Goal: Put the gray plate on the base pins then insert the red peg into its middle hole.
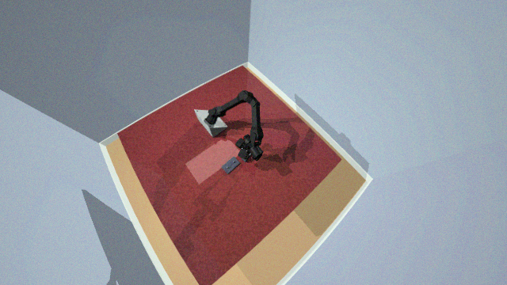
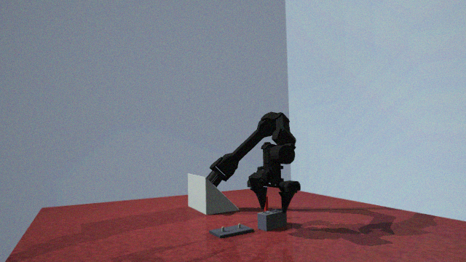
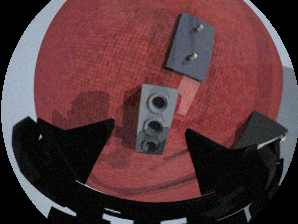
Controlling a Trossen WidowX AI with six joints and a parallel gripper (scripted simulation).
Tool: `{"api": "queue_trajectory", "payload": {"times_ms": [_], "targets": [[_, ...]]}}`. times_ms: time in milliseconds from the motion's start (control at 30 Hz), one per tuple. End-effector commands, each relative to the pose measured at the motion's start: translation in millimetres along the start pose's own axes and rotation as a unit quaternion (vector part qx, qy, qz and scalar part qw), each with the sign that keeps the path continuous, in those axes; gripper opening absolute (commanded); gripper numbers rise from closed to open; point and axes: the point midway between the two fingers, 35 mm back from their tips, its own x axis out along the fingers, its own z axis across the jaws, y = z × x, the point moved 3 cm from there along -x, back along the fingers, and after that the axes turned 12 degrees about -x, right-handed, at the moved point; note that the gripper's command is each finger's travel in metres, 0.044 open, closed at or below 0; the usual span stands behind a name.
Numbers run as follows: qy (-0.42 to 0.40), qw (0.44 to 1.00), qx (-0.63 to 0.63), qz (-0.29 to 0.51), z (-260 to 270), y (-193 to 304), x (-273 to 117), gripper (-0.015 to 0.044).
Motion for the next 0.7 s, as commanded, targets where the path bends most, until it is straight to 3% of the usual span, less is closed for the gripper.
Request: {"api": "queue_trajectory", "payload": {"times_ms": [0,667], "targets": [[0.001,1.000,0.005,0.003,-2,0,9,0.0440],[0.001,1.000,0.005,0.004,-3,1,41,0.0440]]}}
